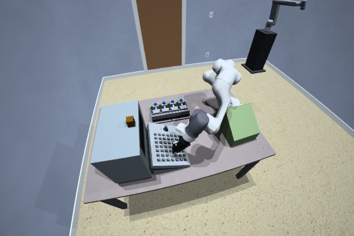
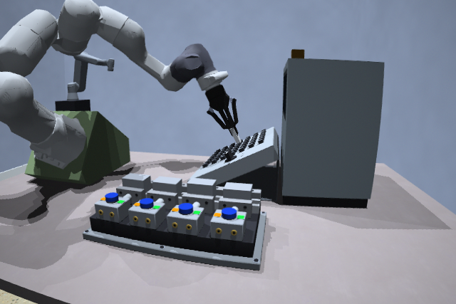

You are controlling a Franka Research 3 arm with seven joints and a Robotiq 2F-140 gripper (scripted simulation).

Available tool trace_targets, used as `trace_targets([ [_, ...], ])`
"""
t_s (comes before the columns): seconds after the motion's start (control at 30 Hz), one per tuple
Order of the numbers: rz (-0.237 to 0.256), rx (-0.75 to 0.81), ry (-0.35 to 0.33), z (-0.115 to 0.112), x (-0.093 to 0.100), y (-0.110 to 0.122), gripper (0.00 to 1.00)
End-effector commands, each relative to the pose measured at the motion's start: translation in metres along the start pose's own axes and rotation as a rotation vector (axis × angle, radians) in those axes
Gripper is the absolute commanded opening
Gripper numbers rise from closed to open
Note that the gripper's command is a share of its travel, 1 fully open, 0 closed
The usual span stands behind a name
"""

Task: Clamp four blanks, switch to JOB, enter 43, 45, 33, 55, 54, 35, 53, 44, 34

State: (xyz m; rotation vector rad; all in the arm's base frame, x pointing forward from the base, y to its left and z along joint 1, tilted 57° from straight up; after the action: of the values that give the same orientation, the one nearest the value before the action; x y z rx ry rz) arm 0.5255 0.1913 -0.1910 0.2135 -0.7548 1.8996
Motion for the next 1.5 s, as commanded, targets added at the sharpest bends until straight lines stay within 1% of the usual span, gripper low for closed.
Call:
trace_targets([
  [0.0, 0.002, -0.006, -0.001, 0.0, -0.002, -0.001, 0.0],
  [0.93, 0.002, -0.006, -0.001, 0.0, -0.002, -0.001, 0.0],
  [1.23, 0.002, -0.006, -0.001, 0.0, 0.005, -0.001, 0.0],
  [1.47, 0.002, -0.006, -0.001, 0.0, 0.017, -0.001, 0.0],
])
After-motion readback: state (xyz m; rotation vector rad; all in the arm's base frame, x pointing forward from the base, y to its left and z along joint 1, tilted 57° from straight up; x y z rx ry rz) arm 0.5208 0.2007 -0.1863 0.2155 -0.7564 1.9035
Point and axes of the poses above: the point where the finger pads meet when closed, its own x axis back along the fingers, its own y axis across the jaws, z = x × y, the point moved 6 cm from there along x, back along the fingers, and after that the axes turned 9 degrees about -x, right-handed, at the moved point
